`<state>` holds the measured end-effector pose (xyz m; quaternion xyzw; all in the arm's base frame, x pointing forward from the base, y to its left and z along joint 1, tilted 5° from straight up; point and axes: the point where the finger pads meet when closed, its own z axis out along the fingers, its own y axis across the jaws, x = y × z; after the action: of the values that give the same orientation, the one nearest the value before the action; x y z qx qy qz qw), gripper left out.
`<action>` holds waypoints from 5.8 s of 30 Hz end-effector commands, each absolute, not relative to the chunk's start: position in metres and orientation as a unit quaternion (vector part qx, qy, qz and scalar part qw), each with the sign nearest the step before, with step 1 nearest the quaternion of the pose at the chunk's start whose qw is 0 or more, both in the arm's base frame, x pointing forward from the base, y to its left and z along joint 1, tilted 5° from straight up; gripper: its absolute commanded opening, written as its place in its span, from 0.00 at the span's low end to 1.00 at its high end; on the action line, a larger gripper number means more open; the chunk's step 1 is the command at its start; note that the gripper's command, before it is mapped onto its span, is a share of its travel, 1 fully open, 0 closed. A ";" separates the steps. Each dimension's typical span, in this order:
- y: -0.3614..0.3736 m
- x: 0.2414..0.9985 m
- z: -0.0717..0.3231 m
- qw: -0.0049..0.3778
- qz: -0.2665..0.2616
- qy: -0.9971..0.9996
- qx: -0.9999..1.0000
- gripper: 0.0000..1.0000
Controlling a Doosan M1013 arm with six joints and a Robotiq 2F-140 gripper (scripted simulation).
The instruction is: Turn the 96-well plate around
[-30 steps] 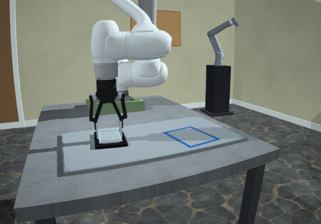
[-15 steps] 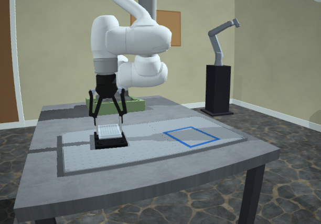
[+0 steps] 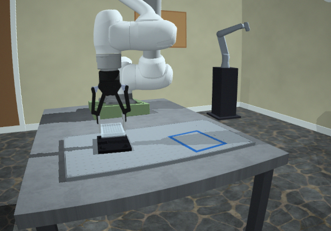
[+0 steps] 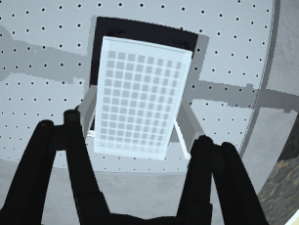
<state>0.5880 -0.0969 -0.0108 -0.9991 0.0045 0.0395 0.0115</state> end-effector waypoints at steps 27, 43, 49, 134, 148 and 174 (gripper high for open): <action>-0.097 0.590 0.011 0.012 0.039 0.004 -0.999 0.00; -0.068 0.594 0.011 0.006 0.041 0.154 -0.987 0.00; -0.048 0.597 0.010 0.001 0.041 0.252 -0.967 0.00; 0.199 0.635 0.004 -0.001 0.041 0.305 -0.952 0.00; 0.225 0.639 0.003 -0.002 0.041 0.336 -0.941 0.00; 0.225 0.639 0.003 -0.013 0.039 0.577 -0.816 0.00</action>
<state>0.6394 0.2245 0.0029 -0.8158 0.5769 0.0389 -0.0132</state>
